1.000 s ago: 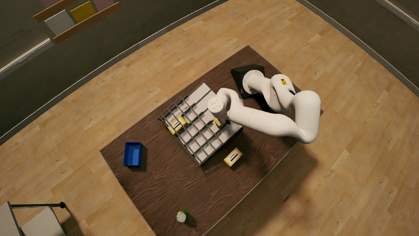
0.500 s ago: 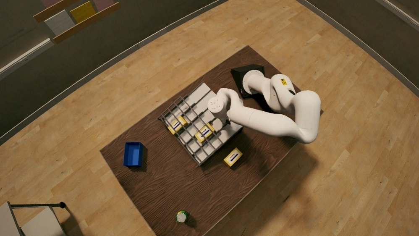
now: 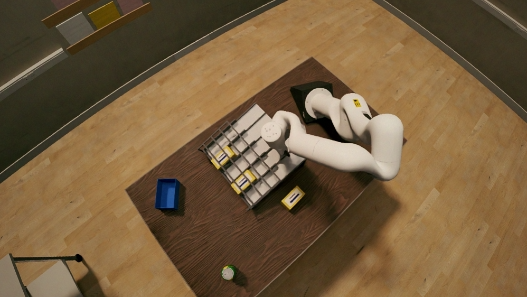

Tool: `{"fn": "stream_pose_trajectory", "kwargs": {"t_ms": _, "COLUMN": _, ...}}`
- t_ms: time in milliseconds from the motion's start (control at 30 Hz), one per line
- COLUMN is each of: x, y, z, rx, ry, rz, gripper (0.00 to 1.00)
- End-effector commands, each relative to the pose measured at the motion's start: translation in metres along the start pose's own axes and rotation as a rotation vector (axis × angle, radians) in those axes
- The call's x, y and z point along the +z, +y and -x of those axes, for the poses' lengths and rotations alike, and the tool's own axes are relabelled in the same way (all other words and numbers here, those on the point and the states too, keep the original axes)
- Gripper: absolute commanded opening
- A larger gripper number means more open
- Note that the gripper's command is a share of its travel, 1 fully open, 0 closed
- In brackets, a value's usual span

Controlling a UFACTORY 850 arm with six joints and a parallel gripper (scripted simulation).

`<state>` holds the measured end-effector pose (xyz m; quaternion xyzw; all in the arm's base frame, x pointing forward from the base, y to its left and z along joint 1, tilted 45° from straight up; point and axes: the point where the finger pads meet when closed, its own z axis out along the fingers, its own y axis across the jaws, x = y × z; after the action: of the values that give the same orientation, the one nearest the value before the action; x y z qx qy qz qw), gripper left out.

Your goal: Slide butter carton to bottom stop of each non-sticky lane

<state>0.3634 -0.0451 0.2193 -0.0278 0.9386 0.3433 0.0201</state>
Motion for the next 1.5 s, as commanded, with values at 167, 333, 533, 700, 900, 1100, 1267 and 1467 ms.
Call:
{"fn": "stream_pose_trajectory", "kwargs": {"t_ms": 167, "x": -0.0005, "y": -0.0001, "z": 0.0004, "rx": 0.000, "ry": -0.001, "rz": -0.001, "gripper": 0.78}}
{"fn": "stream_pose_trajectory", "kwargs": {"t_ms": 333, "x": -0.0005, "y": -0.0001, "z": 0.0004, "rx": 0.000, "ry": -0.001, "rz": -0.001, "gripper": 0.78}}
{"fn": "stream_pose_trajectory", "kwargs": {"t_ms": 533, "x": -0.0005, "y": -0.0001, "z": 0.0004, "rx": 0.000, "ry": -0.001, "rz": -0.001, "gripper": 0.78}}
{"fn": "stream_pose_trajectory", "kwargs": {"t_ms": 700, "x": -0.0005, "y": -0.0001, "z": 0.0004, "rx": 0.000, "ry": -0.001, "rz": -0.001, "gripper": 0.80}}
{"fn": "stream_pose_trajectory", "kwargs": {"t_ms": 900, "x": -0.0005, "y": -0.0001, "z": 0.0004, "rx": 0.000, "ry": -0.001, "rz": -0.001, "gripper": 0.80}}
{"fn": "stream_pose_trajectory", "kwargs": {"t_ms": 1100, "x": -0.0005, "y": -0.0001, "z": 0.0004, "rx": 0.000, "ry": -0.001, "rz": -0.001, "gripper": 0.80}}
{"fn": "stream_pose_trajectory", "kwargs": {"t_ms": 1267, "x": -0.0005, "y": -0.0001, "z": 0.0004, "rx": 0.000, "ry": -0.001, "rz": -0.001, "gripper": 0.81}}
{"fn": "stream_pose_trajectory", "kwargs": {"t_ms": 1467, "x": -0.0005, "y": -0.0001, "z": 0.0004, "rx": 0.000, "ry": -0.001, "rz": -0.001, "gripper": 0.81}}
